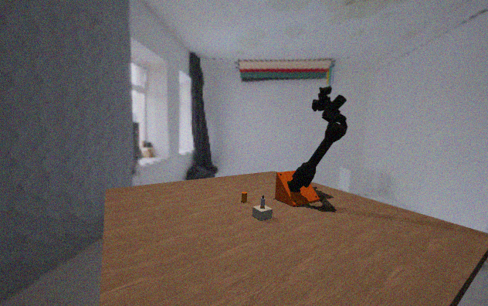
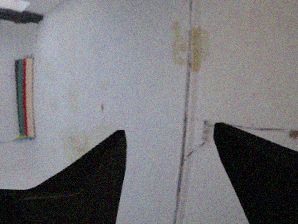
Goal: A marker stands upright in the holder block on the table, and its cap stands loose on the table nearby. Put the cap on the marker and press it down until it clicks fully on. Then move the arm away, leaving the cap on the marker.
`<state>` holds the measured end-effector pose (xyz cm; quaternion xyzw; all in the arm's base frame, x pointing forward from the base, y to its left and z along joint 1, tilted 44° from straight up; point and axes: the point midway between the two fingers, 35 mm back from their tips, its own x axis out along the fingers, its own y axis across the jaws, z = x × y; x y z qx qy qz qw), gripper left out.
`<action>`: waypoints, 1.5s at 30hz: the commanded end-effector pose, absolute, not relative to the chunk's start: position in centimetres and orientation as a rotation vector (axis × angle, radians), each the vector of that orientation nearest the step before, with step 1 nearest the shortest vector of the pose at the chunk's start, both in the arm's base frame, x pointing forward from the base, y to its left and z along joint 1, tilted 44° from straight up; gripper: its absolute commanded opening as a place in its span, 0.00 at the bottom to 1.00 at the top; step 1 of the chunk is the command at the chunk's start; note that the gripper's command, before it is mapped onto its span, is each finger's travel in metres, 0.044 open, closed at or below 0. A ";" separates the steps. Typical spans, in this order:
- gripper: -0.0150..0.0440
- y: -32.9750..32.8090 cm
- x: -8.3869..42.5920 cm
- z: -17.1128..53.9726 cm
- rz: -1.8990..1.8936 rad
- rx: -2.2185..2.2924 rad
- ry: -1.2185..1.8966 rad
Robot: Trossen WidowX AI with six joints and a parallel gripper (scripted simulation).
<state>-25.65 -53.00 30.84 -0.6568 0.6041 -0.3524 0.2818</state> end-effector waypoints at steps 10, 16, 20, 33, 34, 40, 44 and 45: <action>0.66 -57.7 -9.1 20.7 -0.746 -1.336 1.188; 0.66 -56.8 0.1 15.2 -0.579 -1.093 1.047; 0.66 -54.8 6.2 11.8 -0.450 -0.931 0.978; 0.66 -41.1 22.4 2.8 0.014 -0.388 0.922; 0.66 -39.7 23.3 2.2 0.050 -0.346 0.929; 0.66 -30.1 27.4 -0.5 0.282 -0.085 1.017; 0.66 -23.5 28.5 -1.6 0.428 0.080 1.116; 0.66 -21.9 28.6 -1.7 0.463 0.119 1.146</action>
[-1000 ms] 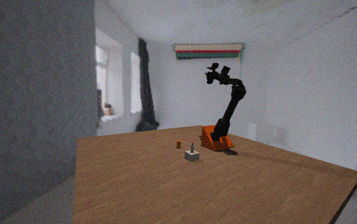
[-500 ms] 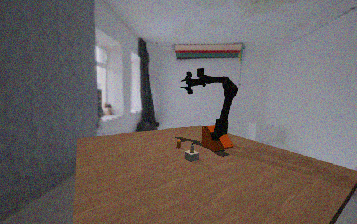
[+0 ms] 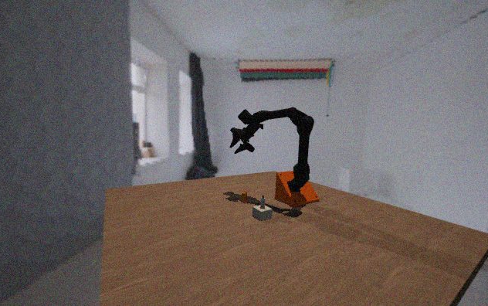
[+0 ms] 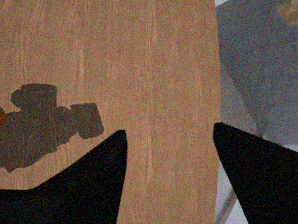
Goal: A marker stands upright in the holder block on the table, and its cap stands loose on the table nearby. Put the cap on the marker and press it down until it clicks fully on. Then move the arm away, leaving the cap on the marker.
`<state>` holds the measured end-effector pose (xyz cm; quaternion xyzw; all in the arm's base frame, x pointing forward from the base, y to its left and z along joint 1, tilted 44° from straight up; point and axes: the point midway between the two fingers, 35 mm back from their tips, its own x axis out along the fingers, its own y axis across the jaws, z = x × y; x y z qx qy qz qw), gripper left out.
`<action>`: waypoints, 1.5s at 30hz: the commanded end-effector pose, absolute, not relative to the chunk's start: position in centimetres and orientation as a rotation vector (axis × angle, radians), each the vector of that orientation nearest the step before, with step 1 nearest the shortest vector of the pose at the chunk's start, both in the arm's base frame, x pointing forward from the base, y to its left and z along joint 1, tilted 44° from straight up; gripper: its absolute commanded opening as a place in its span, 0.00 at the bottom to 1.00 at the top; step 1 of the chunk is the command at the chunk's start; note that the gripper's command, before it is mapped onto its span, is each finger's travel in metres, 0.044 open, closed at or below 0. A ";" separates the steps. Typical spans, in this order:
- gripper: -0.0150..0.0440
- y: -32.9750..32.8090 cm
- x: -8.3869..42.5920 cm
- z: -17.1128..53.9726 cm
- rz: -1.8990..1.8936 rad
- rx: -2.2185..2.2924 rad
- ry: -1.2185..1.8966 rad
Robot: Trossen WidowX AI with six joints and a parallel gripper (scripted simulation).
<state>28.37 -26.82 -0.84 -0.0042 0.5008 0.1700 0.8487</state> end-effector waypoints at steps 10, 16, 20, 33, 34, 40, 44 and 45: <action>0.66 -7.8 26.4 -1.3 0.737 0.442 1.525; 0.66 -8.0 26.6 -1.5 0.737 0.442 1.525; 0.66 -5.9 26.4 -3.9 0.738 0.443 1.524; 0.66 -4.6 26.5 -5.5 0.738 0.443 1.523; 0.66 -4.5 26.5 -5.6 0.738 0.443 1.523; 0.66 -3.8 26.4 -6.3 0.738 0.443 1.523; 0.66 -3.4 26.3 -6.8 0.738 0.443 1.523; 0.66 -3.3 26.3 -6.9 0.738 0.443 1.523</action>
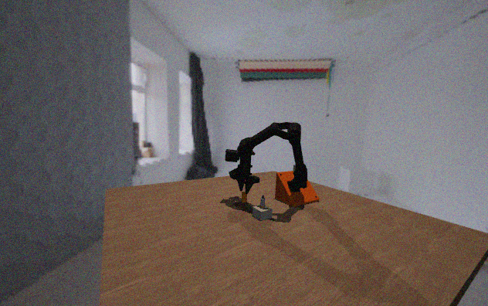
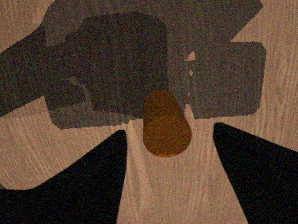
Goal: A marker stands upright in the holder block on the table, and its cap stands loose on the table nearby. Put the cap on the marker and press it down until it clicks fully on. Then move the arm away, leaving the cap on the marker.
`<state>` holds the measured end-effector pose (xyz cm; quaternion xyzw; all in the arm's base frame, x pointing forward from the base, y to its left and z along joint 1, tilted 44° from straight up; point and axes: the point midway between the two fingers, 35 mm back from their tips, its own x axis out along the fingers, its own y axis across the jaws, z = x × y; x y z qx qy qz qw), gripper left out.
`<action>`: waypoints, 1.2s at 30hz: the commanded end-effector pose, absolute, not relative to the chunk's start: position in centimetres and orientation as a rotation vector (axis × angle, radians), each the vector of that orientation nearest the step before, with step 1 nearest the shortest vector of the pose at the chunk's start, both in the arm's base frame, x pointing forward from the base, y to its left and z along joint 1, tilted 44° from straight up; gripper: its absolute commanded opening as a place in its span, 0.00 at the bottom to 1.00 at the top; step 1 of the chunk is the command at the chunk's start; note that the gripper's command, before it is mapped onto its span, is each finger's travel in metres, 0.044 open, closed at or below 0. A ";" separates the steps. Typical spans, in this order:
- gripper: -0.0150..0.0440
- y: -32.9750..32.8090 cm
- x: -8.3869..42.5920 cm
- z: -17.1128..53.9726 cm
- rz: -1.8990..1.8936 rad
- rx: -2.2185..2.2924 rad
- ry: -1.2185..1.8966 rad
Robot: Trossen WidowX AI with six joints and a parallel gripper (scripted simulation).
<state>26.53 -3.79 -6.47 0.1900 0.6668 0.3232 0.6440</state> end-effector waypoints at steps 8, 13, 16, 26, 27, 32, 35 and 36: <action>0.66 -2.4 26.2 -7.9 0.738 0.443 1.523; 0.66 -1.9 26.0 -8.4 0.739 0.444 1.523; 0.66 -1.5 26.0 -8.8 0.739 0.444 1.523; 0.47 -1.2 25.8 -9.1 0.740 0.444 1.523; 0.46 -1.2 25.8 -9.1 0.740 0.444 1.523; 0.41 -1.2 25.8 -9.1 0.740 0.444 1.523; 0.34 -1.2 25.8 -9.1 0.740 0.444 1.523; 0.30 -1.4 25.9 -9.0 0.740 0.444 1.523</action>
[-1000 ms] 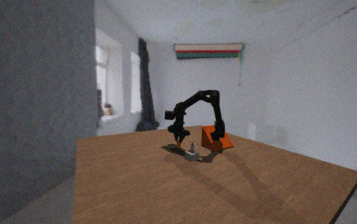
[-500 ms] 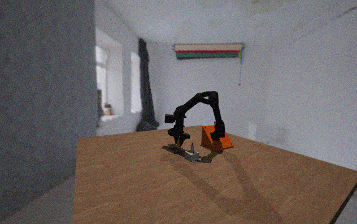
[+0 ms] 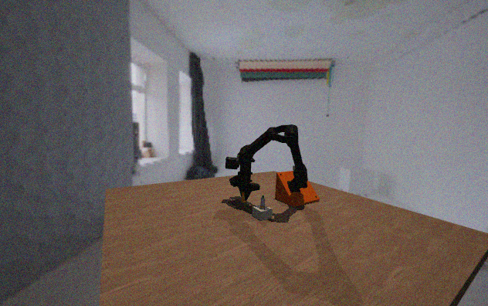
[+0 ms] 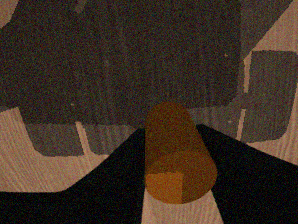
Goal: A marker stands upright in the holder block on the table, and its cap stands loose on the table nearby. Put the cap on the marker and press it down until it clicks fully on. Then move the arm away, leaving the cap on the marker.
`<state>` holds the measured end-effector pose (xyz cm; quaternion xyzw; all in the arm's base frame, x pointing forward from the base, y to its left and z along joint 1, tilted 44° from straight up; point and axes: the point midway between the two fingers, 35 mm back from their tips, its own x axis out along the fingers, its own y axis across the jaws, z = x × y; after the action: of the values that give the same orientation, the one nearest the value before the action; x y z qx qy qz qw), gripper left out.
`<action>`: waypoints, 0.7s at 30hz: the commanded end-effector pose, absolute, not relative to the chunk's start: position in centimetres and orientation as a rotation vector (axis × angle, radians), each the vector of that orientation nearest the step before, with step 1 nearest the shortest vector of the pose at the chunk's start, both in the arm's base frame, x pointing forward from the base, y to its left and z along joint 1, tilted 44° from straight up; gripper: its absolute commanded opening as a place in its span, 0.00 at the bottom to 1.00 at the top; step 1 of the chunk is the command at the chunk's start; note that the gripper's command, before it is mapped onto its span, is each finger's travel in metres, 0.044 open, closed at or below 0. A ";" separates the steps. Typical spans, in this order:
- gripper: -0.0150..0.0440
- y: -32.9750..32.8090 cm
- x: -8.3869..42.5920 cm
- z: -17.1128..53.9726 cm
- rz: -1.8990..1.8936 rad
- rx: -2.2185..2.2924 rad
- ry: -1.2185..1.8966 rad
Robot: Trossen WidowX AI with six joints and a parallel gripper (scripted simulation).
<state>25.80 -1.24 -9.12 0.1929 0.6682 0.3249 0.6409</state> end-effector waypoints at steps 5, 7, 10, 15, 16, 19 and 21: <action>0.25 -2.5 26.1 -7.9 0.738 0.443 1.523; 0.25 -2.9 26.2 -7.4 0.738 0.443 1.523; 0.25 -3.6 26.3 -6.7 0.737 0.443 1.523; 0.25 -4.8 26.4 -5.4 0.737 0.443 1.524; 0.25 -5.0 26.4 -5.2 0.738 0.443 1.524; 0.25 -5.4 26.4 -4.8 0.738 0.443 1.524; 0.25 -5.2 26.5 -4.5 0.737 0.442 1.524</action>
<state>26.43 -5.13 -5.02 0.1979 0.6677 0.3219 0.6414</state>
